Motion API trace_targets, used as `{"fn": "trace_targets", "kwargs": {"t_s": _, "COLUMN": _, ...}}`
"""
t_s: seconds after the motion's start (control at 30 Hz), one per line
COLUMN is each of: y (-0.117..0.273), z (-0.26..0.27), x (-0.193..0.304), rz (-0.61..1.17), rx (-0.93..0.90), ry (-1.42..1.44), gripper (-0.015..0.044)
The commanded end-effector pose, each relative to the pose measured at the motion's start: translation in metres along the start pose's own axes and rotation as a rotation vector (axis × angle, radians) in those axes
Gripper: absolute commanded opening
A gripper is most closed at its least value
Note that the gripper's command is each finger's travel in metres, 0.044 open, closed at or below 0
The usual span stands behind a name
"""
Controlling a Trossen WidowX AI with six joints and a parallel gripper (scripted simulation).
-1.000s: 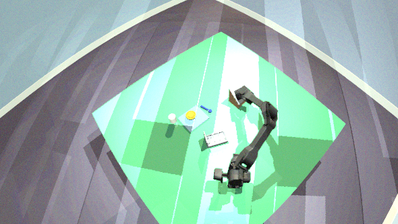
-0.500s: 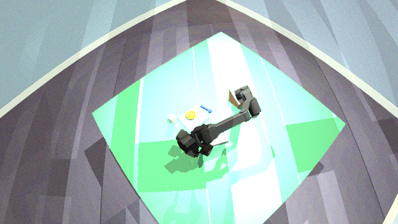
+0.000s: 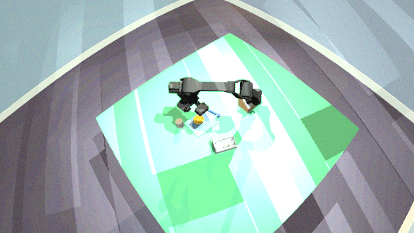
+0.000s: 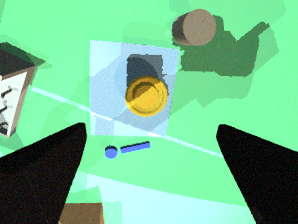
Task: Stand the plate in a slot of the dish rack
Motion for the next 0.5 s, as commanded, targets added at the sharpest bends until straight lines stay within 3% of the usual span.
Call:
{"fn": "trace_targets", "kwargs": {"t_s": 0.0, "y": 0.006, "z": -0.02, "x": 0.036, "rz": 0.006, "rx": -0.074, "ry": -0.05, "gripper": 0.04}}
{"fn": "trace_targets", "kwargs": {"t_s": 0.27, "y": 0.003, "z": -0.022, "x": 0.037, "rz": 0.005, "rx": -0.078, "ry": -0.053, "gripper": 0.04}}
{"fn": "trace_targets", "kwargs": {"t_s": 0.47, "y": -0.085, "z": -0.018, "x": 0.028, "rz": 0.003, "rx": -0.078, "ry": -0.052, "gripper": 0.04}}
Point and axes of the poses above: the point midway between the two fingers, 35 mm back from their tips, its own y axis back along the fingers, its own z axis across the jaws, x = y × z, the point moved 5 cm from there along y, back along the fingers, and after that the axes turned 8 degrees about y, right-handed, at the moved point
